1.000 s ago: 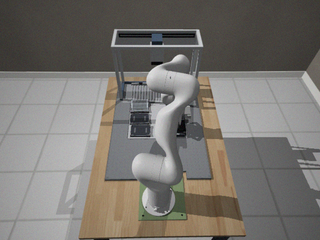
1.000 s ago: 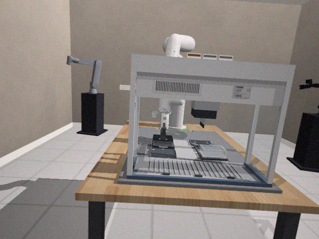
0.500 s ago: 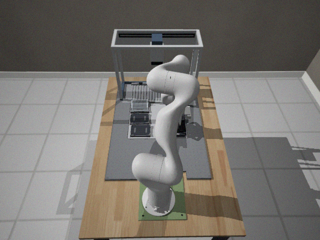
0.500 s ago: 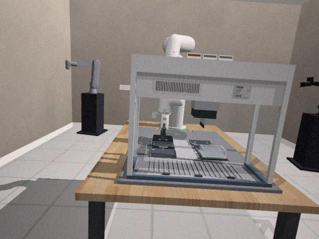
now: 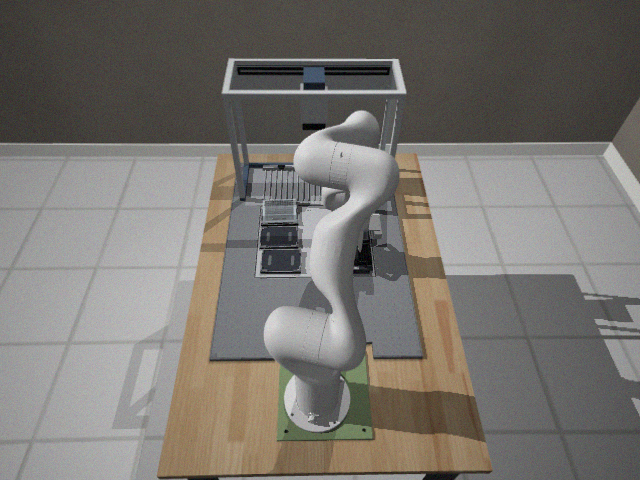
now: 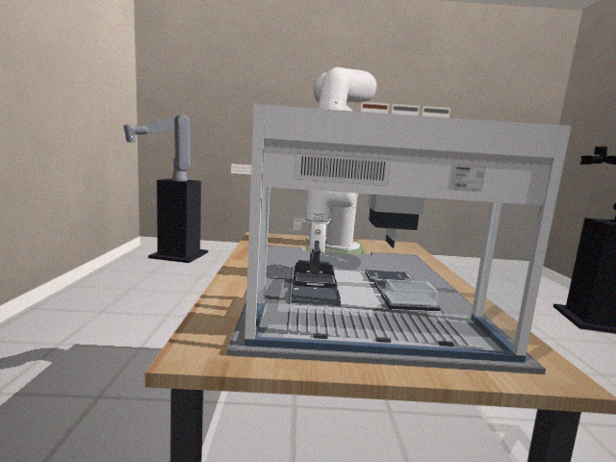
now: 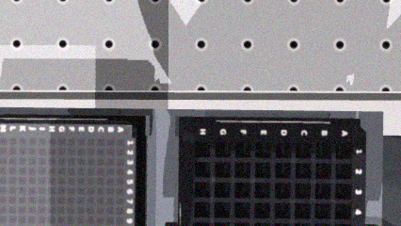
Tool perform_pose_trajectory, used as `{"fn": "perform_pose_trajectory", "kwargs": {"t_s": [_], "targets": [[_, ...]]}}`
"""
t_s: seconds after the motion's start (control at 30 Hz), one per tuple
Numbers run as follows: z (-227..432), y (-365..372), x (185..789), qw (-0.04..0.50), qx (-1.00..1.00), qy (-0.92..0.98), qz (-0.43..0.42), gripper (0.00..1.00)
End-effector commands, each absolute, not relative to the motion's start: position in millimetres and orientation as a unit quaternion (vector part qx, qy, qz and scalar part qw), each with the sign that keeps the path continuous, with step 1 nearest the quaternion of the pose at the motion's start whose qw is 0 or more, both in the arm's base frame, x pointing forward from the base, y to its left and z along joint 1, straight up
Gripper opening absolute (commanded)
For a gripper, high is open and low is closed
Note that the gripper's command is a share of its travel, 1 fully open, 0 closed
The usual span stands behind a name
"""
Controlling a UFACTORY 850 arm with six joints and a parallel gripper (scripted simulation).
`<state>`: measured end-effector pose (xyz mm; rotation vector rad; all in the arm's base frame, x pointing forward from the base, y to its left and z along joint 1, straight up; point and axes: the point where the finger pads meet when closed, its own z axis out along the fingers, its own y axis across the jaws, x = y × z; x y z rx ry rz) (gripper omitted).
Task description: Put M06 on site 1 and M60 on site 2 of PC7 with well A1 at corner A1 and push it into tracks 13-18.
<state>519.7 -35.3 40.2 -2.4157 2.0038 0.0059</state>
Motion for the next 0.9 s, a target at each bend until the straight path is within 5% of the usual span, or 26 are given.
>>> {"fn": "perform_pose_trajectory", "kwargs": {"t_s": [0.0, 0.37, 0.4, 0.87], "targets": [[41.0, -35.4, 520.8, 0.002, -0.77, 0.638, 0.001, 0.0], [41.0, -35.4, 520.8, 0.002, -0.77, 0.638, 0.001, 0.0], [40.3, -35.4, 520.8, 0.002, -0.77, 0.638, 0.001, 1.0], [40.4, -35.4, 520.8, 0.002, -0.77, 0.638, 0.001, 1.0]]}}
